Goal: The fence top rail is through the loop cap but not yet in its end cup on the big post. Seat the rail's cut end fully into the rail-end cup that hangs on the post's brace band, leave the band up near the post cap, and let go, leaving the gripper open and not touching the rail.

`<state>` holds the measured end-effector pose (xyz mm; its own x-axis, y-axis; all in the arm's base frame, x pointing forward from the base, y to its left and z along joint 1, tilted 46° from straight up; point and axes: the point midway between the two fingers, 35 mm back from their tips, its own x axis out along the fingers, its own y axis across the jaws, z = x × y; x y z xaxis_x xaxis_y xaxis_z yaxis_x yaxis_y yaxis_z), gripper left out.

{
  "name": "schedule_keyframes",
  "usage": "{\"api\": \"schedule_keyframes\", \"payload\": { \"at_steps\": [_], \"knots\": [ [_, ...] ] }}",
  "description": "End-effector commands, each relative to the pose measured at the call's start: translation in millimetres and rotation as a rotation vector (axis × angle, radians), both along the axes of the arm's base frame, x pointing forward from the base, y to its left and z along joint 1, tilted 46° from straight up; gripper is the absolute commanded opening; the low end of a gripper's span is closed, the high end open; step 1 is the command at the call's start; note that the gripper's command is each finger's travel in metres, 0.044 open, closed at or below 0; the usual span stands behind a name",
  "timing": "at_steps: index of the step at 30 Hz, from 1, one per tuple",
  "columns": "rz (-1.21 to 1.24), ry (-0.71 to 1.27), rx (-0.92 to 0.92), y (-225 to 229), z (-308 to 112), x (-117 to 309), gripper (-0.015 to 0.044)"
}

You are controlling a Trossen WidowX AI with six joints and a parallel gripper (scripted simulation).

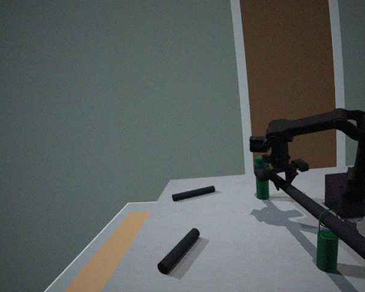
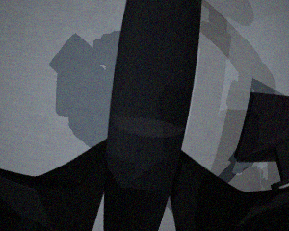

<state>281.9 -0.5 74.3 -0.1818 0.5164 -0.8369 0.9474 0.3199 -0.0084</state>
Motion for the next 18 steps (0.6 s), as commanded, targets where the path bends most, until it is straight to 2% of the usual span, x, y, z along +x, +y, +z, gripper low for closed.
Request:
{"api": "schedule_keyframes", "payload": {
  "at_steps": [1,18],
  "knots": [
    [-0.008,-0.013,-0.012,-10.6,1.3,4.0,0.0000],
    [-0.008,-0.014,-0.013,-22.6,-5.3,9.4,0.0000]
  ]
}}
